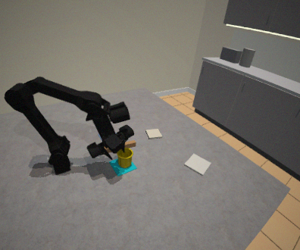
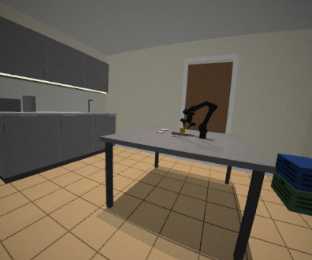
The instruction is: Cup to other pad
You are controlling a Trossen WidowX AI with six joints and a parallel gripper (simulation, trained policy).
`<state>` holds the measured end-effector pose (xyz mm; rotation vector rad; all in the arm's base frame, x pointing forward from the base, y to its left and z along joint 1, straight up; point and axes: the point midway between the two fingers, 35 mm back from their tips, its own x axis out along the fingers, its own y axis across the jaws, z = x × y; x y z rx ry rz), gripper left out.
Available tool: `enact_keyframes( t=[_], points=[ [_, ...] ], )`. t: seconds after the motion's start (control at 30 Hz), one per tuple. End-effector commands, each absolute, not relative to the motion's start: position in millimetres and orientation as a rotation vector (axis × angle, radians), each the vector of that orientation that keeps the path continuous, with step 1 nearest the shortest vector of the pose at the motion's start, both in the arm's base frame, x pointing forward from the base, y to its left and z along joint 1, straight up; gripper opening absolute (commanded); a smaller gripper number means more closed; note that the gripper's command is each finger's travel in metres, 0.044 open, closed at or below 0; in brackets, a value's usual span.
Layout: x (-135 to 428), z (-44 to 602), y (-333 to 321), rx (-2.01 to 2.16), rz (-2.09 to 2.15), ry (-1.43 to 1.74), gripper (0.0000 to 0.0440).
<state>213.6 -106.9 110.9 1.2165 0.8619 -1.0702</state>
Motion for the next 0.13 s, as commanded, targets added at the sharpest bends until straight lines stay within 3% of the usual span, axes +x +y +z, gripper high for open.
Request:
enact_keyframes(
  t=[0.0,0.1],
  points=[
    [212,124,-108,1.229,-1.055,0.828,0.0289],
    [211,135,-111,1.236,-1.049,0.797,0.0323]
  ],
)
